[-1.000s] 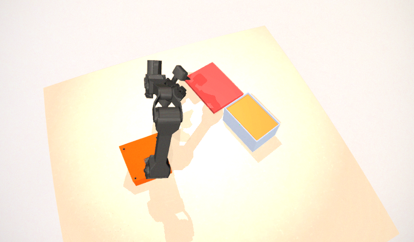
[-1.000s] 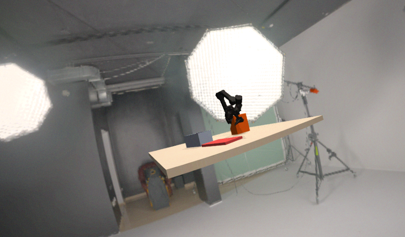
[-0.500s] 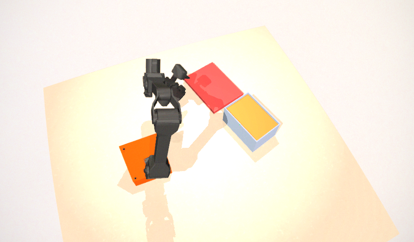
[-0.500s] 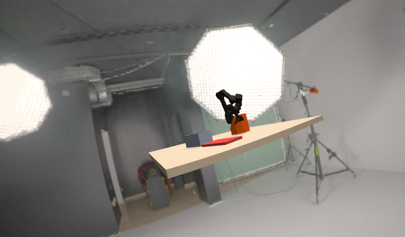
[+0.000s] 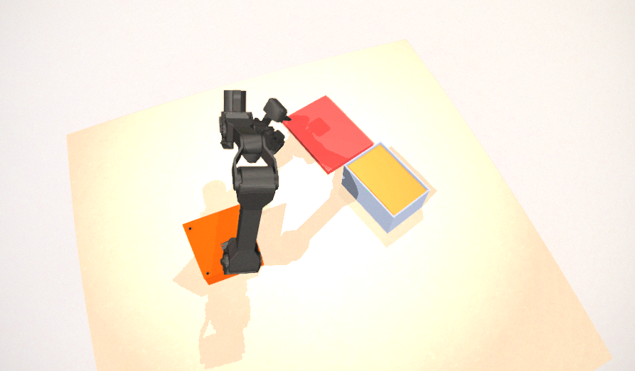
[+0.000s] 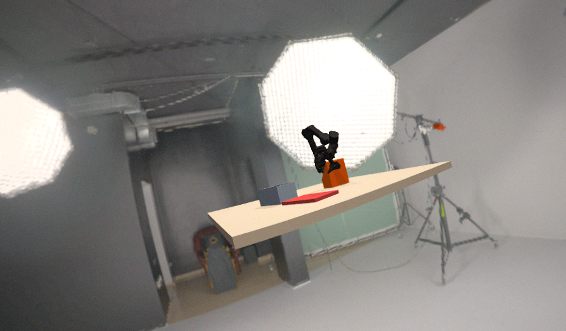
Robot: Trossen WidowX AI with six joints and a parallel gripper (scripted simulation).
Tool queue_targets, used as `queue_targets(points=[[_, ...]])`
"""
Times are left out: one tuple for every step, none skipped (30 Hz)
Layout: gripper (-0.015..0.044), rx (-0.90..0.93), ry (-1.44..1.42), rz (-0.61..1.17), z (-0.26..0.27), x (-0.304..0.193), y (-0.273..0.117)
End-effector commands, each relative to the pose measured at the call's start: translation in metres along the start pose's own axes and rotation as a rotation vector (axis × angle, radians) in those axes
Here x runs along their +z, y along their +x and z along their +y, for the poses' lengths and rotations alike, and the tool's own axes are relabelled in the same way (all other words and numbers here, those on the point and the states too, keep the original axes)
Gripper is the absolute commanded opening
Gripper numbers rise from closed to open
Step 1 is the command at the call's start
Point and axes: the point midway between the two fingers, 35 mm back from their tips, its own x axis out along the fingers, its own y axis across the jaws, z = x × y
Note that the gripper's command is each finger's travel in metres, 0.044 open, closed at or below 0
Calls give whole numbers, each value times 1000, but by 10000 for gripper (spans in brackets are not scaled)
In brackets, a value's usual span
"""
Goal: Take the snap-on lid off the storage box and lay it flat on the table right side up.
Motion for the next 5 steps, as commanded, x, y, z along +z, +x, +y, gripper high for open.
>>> queue_targets(points=[[440,-3,-3,3,-1,0,0],[440,-3,-3,3,-1,0,0],[440,-3,-3,3,-1,0,0],[440,-3,-3,3,-1,0,0],[440,-3,-3,3,-1,0,0]])
